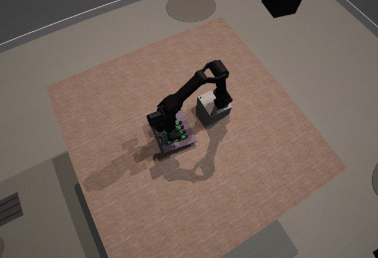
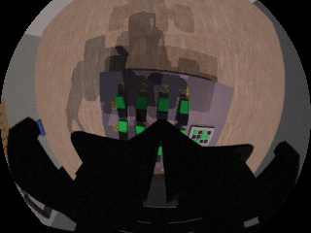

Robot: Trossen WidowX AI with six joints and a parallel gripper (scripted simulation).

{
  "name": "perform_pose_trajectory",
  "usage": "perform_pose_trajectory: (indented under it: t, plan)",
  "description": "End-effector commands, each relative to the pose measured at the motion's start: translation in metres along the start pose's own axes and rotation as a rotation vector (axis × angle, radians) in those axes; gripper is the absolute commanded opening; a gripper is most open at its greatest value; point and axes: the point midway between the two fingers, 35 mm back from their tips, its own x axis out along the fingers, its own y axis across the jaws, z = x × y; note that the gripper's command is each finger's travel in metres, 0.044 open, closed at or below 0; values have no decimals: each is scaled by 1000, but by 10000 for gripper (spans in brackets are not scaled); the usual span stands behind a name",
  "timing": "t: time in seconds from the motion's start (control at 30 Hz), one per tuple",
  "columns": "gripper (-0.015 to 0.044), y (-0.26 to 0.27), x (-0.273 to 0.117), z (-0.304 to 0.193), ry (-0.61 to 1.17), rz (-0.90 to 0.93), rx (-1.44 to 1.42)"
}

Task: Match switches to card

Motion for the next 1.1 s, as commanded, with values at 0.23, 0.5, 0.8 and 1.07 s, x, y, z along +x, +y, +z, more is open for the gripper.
perform_pose_trajectory:
  t: [0.23, 0.5, 0.8, 1.07]
  plan:
    - [0, -1, 15, -4, 11, -6, -3]
    - [0, -1, 21, -4, 11, -6, -3]
    - [0, -1, 21, -4, 11, -6, -3]
    - [0, -1, 21, -4, 11, -6, -3]
